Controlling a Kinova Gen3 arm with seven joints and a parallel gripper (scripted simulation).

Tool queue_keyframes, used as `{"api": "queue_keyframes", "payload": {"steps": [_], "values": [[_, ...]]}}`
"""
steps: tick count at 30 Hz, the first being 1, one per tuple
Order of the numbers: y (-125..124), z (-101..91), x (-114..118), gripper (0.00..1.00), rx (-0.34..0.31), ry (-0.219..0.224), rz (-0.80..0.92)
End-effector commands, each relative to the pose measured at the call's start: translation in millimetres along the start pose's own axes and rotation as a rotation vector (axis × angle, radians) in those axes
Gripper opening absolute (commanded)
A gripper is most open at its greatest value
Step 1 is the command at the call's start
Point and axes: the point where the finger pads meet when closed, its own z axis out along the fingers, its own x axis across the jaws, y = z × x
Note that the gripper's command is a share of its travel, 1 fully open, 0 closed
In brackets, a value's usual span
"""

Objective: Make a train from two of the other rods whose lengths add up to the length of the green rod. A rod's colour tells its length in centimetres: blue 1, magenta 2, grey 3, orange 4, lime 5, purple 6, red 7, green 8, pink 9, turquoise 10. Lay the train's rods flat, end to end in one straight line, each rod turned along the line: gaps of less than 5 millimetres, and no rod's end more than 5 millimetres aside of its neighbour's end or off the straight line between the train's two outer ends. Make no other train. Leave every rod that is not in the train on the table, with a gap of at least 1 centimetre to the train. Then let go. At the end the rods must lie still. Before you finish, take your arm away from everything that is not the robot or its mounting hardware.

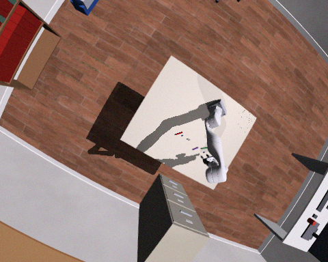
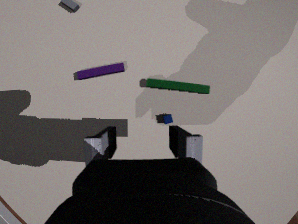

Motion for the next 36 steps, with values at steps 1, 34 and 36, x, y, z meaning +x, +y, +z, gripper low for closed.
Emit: {"api": "queue_keyframes", "payload": {"steps": [1,34,36], "values": [[0,-0.7,1,1.00,-0.002,0.000,0.009],[-6,-1.5,16,1.00,-0.003,-0.001,0.435],[-7,-1.6,18,1.00,-0.003,-0.001,0.485]]}}
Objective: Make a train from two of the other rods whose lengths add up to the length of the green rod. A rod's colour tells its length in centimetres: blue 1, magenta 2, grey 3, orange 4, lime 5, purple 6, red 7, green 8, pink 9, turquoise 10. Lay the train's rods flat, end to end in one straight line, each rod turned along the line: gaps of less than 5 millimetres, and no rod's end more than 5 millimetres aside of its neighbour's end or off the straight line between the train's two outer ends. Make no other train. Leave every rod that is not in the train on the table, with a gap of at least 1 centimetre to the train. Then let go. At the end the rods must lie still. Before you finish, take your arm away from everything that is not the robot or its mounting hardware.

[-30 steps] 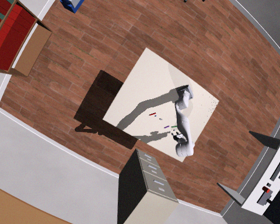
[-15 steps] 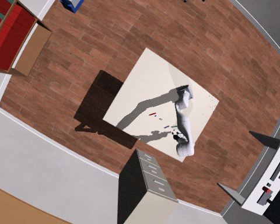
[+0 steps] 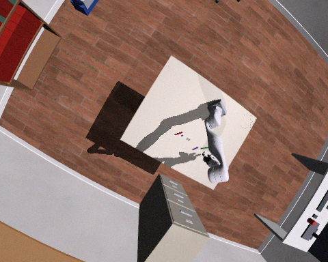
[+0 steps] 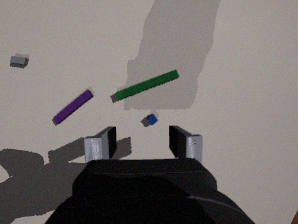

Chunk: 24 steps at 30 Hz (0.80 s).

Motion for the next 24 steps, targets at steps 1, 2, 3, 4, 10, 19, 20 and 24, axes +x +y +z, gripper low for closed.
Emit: {"api": "queue_keyframes", "payload": {"steps": [1,2,3,4,10,19,20,24], "values": [[-2,-1.7,4,1.00,-0.006,0.002,0.044],[-2,-1.7,4,1.00,-0.006,0.002,0.044],[-2,-1.7,4,1.00,-0.006,0.002,0.044],[-2,-1.7,4,1.00,-0.006,0.002,0.071],[-6,-2.1,8,1.00,-0.006,0.002,0.238],[-9,-2.7,14,1.00,-0.006,0.002,0.486],[-9,-2.7,14,1.00,-0.006,0.002,0.486],[-10,-3.1,17,1.00,-0.006,0.002,0.618]]}}
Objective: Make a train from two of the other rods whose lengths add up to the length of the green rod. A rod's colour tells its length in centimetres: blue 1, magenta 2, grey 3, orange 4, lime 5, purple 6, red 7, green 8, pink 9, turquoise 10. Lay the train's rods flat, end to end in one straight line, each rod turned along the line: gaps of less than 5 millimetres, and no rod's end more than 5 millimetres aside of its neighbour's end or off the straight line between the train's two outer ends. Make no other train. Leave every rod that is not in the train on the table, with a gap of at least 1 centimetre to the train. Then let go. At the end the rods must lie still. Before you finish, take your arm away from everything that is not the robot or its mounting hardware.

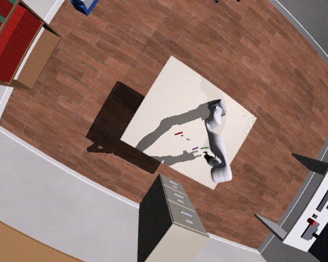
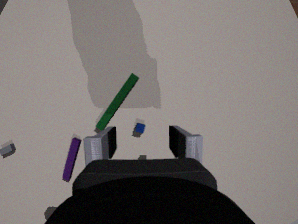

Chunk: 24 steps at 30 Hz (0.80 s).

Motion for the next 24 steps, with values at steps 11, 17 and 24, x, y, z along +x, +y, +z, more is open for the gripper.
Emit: {"api": "queue_keyframes", "payload": {"steps": [11,17,24], "values": [[-7.5,-2.9,5.8,1.00,-0.005,0.006,0.404],[-8.4,-3.3,6.8,1.00,-0.004,0.007,0.543],[-8.8,-4.1,7.8,1.00,-0.003,0.007,0.781]]}}
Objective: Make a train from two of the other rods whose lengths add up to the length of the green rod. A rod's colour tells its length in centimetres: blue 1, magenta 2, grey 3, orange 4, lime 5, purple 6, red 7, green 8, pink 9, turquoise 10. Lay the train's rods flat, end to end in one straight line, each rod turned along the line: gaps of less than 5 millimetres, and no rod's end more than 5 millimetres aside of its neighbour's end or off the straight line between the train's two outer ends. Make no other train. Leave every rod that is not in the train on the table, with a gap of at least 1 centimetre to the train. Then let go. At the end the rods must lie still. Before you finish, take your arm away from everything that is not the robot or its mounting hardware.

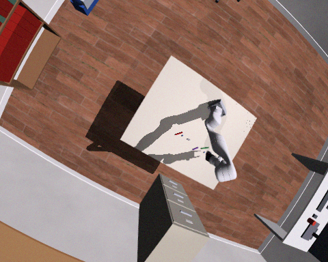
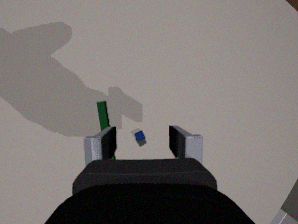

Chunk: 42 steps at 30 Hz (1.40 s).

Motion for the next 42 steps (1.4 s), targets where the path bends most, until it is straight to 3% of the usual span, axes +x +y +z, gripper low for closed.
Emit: {"api": "queue_keyframes", "payload": {"steps": [1,21,42], "values": [[-3.9,-2.4,-0.4,1.00,0.000,0.010,0.057],[-0.2,-4.2,-0.1,1.00,0.003,0.009,0.589],[5.5,-5.4,-1.6,1.00,0.006,0.007,0.923]]}}
